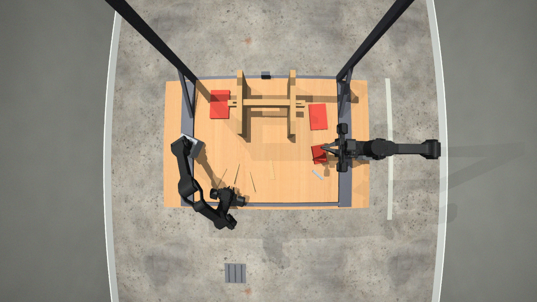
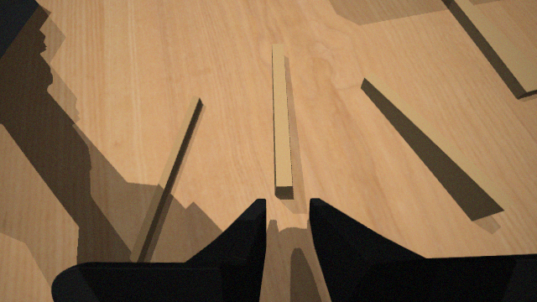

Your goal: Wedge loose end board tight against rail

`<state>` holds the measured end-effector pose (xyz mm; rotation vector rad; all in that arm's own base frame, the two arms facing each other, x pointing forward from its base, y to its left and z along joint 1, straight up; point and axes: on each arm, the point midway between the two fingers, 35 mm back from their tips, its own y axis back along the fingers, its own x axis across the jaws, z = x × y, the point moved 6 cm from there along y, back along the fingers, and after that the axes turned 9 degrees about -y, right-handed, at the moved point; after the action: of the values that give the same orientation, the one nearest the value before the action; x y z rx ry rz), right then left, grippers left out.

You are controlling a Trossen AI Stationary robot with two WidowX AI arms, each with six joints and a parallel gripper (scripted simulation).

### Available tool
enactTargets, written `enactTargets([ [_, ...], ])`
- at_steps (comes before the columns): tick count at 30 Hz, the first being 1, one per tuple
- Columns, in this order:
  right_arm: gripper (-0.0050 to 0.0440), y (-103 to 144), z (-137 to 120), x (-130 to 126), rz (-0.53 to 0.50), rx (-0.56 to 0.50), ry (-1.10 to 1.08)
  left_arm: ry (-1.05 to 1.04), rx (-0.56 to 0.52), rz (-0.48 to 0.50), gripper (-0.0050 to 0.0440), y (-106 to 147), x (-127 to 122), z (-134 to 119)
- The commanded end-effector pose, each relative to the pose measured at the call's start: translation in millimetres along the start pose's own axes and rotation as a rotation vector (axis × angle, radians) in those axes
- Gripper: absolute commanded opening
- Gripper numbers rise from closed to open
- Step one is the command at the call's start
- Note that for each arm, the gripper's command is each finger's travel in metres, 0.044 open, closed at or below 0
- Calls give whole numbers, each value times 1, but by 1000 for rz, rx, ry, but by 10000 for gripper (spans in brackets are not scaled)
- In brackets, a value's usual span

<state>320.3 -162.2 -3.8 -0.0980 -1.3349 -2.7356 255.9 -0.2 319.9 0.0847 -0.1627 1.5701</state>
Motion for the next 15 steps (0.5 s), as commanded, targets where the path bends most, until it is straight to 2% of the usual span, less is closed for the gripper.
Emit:
enactTargets([
  [1,100,20,8,-6,-49,35,30,0,-28,4,-50,0,2,11],
  [4,100,20,8,-6,-48,37,30,0,-28,4,-50,0,2,11],
  [5,100,2,6,-2,-21,13,13,0,-28,4,-50,0,2,11],
  [7,100,-6,4,-1,-9,4,6,0,-28,4,-50,0,2,11],
  [11,100,-3,4,-3,-15,9,10,0,-28,4,-50,0,2,11],
  [15,100,-16,4,-1,-8,4,6,0,-28,4,-50,0,2,11],
])
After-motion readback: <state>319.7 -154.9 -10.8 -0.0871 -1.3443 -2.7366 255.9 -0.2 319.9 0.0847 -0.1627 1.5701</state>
